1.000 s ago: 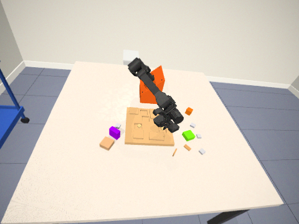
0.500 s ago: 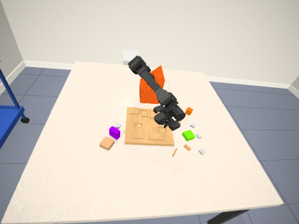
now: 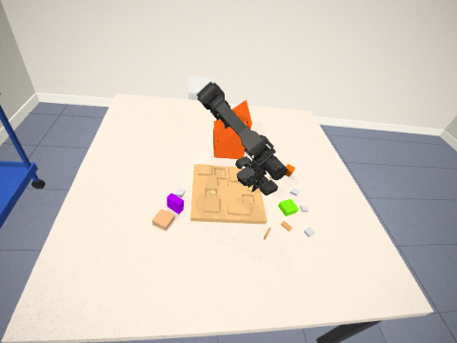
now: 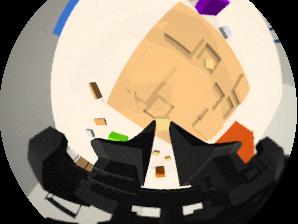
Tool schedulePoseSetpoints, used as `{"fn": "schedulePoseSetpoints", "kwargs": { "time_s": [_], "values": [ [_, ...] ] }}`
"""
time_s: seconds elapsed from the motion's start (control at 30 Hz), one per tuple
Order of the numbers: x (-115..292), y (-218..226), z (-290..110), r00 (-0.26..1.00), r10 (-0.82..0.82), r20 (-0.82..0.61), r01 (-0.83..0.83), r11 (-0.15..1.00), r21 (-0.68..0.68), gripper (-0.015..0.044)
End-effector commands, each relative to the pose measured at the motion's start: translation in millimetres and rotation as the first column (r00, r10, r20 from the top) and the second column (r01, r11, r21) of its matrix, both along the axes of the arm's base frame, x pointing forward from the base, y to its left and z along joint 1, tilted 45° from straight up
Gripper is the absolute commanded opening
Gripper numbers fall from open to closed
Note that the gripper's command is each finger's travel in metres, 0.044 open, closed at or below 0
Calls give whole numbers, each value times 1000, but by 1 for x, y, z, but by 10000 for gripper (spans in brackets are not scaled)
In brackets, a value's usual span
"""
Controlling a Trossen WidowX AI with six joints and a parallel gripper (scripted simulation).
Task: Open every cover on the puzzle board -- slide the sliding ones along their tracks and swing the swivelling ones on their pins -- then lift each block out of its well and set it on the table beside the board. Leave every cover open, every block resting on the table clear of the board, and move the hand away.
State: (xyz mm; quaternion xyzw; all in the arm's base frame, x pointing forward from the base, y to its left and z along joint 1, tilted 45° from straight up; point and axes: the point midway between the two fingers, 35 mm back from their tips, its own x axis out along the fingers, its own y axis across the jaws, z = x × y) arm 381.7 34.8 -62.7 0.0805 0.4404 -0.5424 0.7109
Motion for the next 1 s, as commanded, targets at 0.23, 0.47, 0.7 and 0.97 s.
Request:
{"fn": "schedulePoseSetpoints", "kwargs": {
  "time_s": [0.23,0.47,0.7,0.97],
  "values": [
    [1,21,22,1000,-1,12,0,1000,7,80],
    [3,10,36,1000,-1,10,0,1000,15,80],
    [5,-10,57,1000,0,8,0,1000,26,80],
    [4,-33,80,1000,0,7,-1,999,35,80]
  ]
}}
